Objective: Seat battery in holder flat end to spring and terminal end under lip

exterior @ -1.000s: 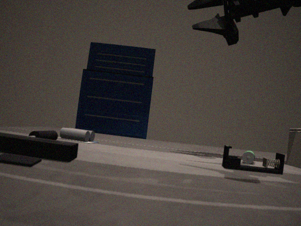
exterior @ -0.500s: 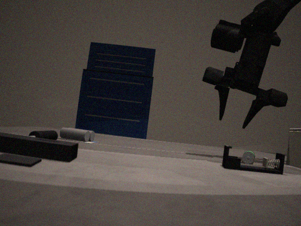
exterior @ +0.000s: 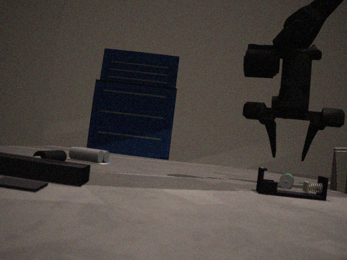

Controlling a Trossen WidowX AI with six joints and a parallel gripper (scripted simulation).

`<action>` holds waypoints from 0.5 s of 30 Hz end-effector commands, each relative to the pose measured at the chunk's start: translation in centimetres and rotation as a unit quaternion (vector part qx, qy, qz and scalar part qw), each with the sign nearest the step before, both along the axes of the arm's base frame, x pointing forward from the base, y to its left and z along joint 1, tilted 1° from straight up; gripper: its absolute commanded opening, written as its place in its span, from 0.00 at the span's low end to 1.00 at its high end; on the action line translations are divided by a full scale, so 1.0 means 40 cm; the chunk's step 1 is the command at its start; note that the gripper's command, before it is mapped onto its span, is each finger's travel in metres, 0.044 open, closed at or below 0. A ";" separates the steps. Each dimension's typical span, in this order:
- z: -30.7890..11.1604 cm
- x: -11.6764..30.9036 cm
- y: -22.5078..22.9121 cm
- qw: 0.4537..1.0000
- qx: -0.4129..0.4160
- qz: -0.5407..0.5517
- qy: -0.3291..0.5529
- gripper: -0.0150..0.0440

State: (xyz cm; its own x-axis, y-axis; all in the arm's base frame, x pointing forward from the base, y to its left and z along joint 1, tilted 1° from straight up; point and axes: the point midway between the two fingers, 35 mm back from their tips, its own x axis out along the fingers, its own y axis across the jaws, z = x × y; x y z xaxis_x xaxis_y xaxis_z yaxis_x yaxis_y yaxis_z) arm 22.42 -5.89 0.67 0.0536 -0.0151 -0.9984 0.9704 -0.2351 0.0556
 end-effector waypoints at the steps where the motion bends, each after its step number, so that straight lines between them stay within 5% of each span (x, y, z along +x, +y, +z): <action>1: -0.018 -0.003 -0.002 1.000 -0.001 -0.004 0.006 0.68; 15: -0.075 0.001 -0.003 1.000 -0.001 -0.004 0.006 0.68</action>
State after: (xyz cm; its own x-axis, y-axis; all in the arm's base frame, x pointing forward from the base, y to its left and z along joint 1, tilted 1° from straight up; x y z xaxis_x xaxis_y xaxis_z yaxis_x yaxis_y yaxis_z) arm 22.92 -6.05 -1.49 0.0599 -0.0168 -0.9981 0.9694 -0.2375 0.0622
